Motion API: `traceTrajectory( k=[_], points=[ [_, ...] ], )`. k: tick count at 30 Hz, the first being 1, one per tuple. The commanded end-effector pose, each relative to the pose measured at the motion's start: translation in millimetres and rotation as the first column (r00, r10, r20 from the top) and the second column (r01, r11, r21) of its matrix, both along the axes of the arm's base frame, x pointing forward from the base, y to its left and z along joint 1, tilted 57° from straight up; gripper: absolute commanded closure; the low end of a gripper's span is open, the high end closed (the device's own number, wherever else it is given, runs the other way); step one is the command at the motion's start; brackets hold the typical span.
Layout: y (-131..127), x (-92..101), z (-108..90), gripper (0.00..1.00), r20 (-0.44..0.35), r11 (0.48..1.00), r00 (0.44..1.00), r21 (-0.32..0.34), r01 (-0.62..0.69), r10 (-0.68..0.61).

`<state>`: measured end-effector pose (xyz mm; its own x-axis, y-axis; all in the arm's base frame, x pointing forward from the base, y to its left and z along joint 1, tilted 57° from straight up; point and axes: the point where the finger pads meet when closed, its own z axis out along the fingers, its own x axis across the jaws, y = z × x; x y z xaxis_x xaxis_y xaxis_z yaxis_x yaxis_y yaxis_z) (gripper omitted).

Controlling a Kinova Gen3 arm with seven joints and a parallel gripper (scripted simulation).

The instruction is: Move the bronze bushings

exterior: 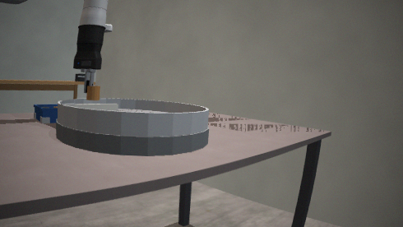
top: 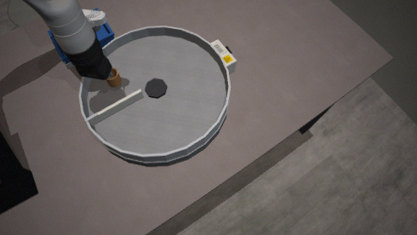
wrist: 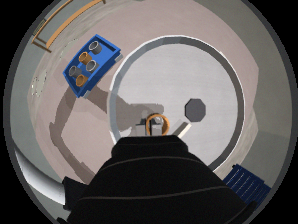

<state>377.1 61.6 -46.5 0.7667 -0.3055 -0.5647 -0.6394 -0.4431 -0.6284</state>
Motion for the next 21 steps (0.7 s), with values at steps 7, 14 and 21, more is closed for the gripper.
traceTrajectory(
  k=[7, 14, 21],
  points=[
    [0.5, 3.9, -0.8, 1.0, 0.001, 1.0, 1.0, -0.002, 0.006, -0.006],
    [0.5, 3.9, -0.8, 1.0, 0.001, 1.0, 1.0, -0.002, 0.006, -0.006],
    [4.5, 2.1, -2.5, 1.0, -0.003, 1.0, 1.0, 0.0, 0.007, -0.007]
  ],
)
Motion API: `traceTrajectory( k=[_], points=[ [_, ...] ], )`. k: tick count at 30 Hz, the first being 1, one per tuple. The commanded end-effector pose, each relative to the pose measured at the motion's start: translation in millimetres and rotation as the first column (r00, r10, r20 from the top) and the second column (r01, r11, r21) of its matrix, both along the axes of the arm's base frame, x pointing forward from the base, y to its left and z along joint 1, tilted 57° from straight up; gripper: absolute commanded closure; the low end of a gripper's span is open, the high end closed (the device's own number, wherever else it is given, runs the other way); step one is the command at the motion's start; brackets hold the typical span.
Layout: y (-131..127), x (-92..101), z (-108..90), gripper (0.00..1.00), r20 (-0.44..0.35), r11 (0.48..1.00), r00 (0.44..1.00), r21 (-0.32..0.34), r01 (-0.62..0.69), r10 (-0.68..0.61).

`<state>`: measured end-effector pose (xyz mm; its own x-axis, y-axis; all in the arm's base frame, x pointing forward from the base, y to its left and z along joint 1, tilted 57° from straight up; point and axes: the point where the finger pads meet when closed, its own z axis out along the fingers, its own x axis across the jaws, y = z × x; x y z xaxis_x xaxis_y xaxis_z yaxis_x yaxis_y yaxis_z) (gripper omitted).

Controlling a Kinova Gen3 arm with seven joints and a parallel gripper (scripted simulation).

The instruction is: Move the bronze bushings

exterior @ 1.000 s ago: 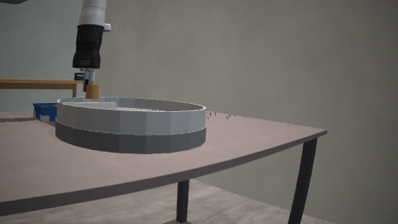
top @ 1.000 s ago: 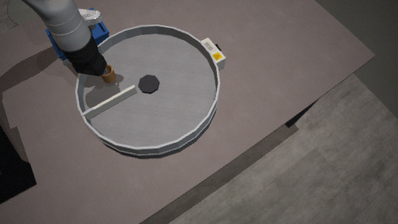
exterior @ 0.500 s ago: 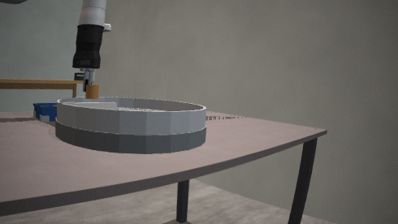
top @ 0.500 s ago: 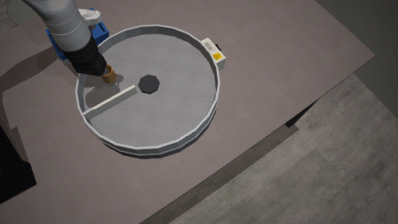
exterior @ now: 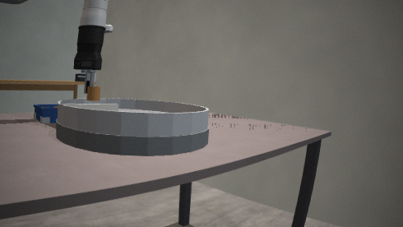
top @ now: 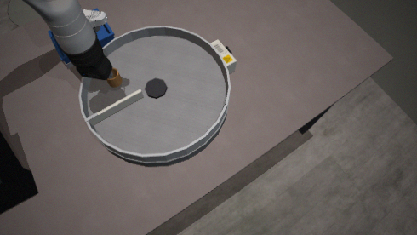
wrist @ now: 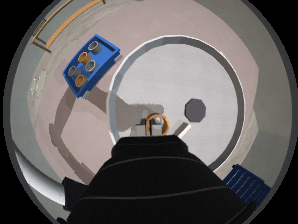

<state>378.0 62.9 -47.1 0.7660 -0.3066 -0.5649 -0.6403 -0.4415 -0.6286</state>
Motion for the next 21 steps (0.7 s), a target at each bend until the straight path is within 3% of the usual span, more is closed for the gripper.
traceTrajectory(
  k=[1, 21],
  points=[
    [4, 0.7, -2.4, 1.0, -0.004, 1.0, 1.0, 0.0, 0.005, -0.005],
    [26, -0.7, -16.0, 1.0, -0.004, 1.0, 1.0, 0.0, 0.005, -0.005]
  ],
)
